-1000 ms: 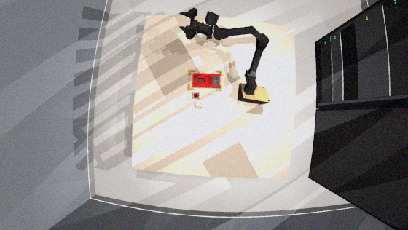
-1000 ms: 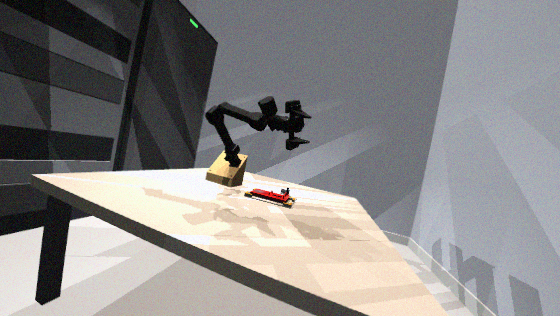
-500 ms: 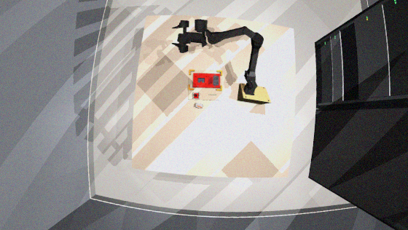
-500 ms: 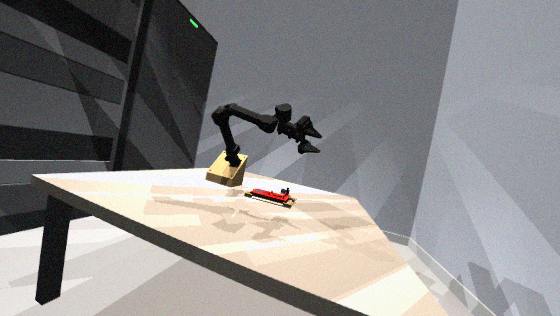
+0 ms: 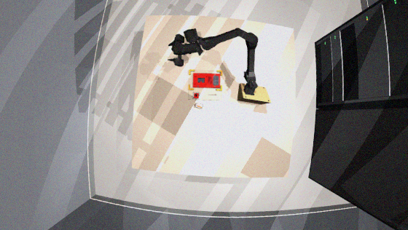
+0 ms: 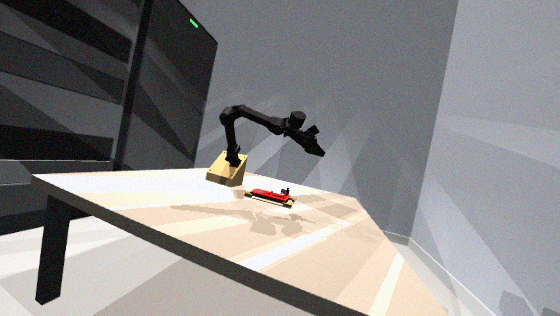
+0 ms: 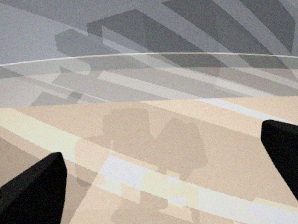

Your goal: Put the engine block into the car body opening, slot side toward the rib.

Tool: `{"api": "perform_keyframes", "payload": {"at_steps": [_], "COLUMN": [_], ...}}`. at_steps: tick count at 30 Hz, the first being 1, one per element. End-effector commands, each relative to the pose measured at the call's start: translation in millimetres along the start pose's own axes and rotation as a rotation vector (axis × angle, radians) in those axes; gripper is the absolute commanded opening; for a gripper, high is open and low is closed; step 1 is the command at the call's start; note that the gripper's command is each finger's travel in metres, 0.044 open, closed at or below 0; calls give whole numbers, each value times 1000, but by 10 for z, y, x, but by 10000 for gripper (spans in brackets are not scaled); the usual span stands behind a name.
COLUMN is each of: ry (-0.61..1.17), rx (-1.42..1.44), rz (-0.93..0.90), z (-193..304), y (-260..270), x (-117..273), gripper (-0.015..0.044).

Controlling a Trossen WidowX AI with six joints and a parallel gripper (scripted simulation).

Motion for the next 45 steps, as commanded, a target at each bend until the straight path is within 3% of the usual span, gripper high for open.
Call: {"api": "perform_keyframes", "payload": {"at_steps": [1,24,35,45], "ry": [37,420,665,868], "rx": [-106,-754,-1032,-1253], "rz": [-55,-242,-173,0], "z": [-8,74,193,343], "y": [204,1503,2069,2512], "x": [-71,-150,-51,106], "gripper": [440,440,440,440]}}
Point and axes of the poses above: the point midway between the two fingers, 35 mm back from their tips, its own x axis back along the fingers, its own y axis across the jaws, z = x × y, the point moved 4 cm from there along x, back along the fingers, and after that the axes turned 9 degrees about x, right-handed, at the moved point
